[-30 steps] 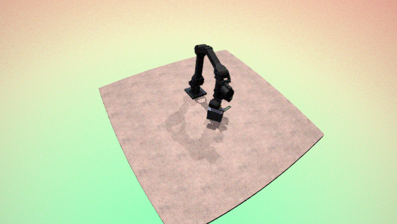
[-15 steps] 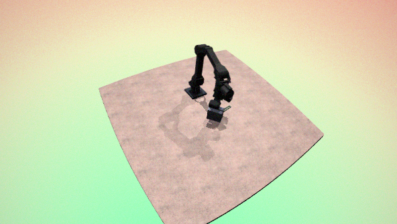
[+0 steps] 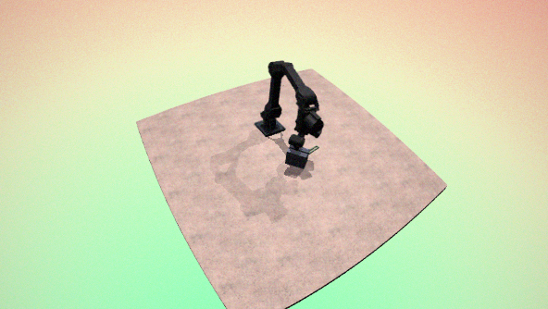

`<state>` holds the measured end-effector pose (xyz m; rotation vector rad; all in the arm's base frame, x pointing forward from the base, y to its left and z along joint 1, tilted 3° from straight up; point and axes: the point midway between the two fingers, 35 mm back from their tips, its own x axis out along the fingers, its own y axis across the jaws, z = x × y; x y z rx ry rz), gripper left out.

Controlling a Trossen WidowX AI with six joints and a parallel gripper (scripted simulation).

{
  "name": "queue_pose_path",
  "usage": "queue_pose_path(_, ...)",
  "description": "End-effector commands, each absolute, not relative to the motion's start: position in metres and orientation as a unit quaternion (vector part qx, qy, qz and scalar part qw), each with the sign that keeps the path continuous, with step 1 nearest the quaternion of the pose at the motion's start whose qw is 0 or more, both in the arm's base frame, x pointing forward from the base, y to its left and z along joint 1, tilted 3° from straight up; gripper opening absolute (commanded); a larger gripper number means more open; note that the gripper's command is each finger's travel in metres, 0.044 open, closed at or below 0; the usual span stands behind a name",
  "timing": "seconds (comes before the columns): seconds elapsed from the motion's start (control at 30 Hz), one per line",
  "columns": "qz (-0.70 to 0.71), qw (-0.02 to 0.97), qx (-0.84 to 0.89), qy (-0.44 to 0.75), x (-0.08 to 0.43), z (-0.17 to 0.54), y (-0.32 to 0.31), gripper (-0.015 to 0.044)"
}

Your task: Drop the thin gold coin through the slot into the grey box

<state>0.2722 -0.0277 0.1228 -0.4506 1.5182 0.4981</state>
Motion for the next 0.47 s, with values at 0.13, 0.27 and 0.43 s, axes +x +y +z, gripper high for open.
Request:
queue_pose_path(0.13, 0.222, 0.675, -0.200, 0.675, 0.269, 0.168, -0.029, 0.0440)
queue_pose_path(0.27, 0.222, 0.675, -0.200, 0.675, 0.269, 0.168, -0.029, 0.0440)
queue_pose_path(0.43, 0.222, 0.675, -0.200, 0.675, 0.269, 0.168, -0.029, 0.0440)
